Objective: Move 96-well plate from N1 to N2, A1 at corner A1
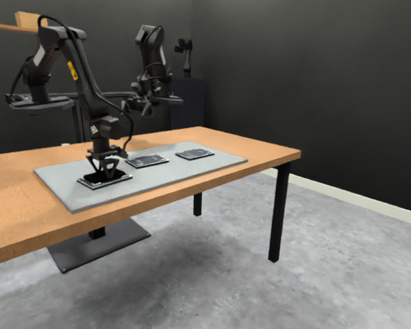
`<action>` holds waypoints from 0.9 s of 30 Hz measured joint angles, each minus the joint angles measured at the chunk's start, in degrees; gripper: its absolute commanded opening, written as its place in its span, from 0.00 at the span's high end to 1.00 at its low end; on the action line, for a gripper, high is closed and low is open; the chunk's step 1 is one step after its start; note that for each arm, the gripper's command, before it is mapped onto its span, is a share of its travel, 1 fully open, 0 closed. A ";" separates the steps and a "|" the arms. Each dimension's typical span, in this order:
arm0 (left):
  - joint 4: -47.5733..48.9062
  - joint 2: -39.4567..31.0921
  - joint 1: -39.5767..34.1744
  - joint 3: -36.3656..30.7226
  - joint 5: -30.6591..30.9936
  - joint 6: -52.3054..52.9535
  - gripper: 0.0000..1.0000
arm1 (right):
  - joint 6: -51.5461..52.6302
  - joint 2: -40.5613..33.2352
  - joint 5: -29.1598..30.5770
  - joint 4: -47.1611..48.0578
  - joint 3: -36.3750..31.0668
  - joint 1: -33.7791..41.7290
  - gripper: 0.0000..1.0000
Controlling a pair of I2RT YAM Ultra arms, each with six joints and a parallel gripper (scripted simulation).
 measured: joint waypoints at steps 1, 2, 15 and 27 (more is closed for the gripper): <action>0.00 0.00 0.00 0.00 0.00 0.00 0.00 | 0.00 0.00 0.00 -0.04 0.02 0.00 0.22; 0.00 0.00 0.00 0.00 0.00 0.00 0.00 | 0.00 0.00 0.00 -0.04 0.02 0.00 0.22; 0.00 0.00 0.00 0.00 0.00 0.00 0.00 | 0.09 -0.07 -0.02 -0.39 0.02 -0.02 0.00; 0.00 0.00 0.00 0.00 0.00 0.00 0.00 | 0.46 -2.75 -0.02 -3.34 0.00 0.68 0.00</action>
